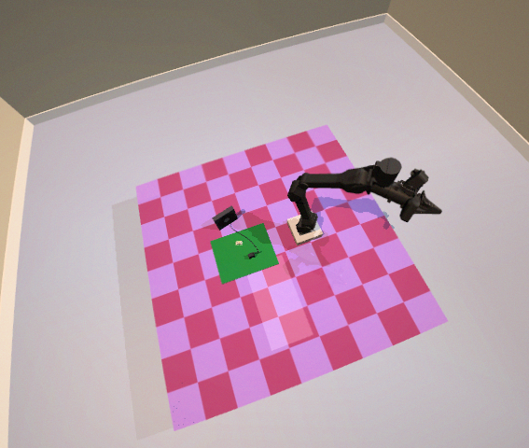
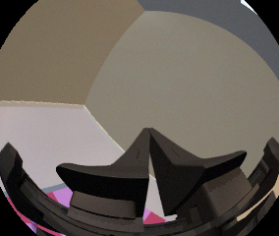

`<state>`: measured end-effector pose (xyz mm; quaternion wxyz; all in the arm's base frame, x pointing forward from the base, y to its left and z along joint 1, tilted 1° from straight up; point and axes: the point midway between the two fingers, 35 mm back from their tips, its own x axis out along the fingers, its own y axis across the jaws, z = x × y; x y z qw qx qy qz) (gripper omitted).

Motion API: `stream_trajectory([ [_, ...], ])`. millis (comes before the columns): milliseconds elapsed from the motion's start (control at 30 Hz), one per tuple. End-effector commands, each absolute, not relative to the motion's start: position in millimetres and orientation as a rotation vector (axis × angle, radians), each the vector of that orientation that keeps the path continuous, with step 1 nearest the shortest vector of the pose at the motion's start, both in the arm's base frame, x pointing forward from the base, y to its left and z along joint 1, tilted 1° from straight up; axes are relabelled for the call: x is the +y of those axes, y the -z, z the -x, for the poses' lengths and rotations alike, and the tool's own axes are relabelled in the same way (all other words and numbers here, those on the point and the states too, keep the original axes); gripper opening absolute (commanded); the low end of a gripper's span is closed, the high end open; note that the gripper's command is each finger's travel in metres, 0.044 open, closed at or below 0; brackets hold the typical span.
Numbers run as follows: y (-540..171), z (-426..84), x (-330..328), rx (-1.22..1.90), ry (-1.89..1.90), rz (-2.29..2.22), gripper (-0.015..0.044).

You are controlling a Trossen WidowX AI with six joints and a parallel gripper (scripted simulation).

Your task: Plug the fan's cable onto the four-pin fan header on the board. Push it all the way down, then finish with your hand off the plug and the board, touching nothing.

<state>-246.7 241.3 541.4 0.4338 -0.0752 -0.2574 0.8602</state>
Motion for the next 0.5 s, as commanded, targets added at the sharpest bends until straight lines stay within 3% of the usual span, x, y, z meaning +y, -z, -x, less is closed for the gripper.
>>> stream_trajectory([
  [0, -541.4, 246.7, 241.3, -0.641, -2.143, 0.187, 0.0026],
  [167, -523.7, 227.0, 271.9, -0.577, -2.069, 0.277, 0.0158],
  [467, -456.9, 122.3, 358.5, -0.28, -1.787, 0.53, 0.0394],
])
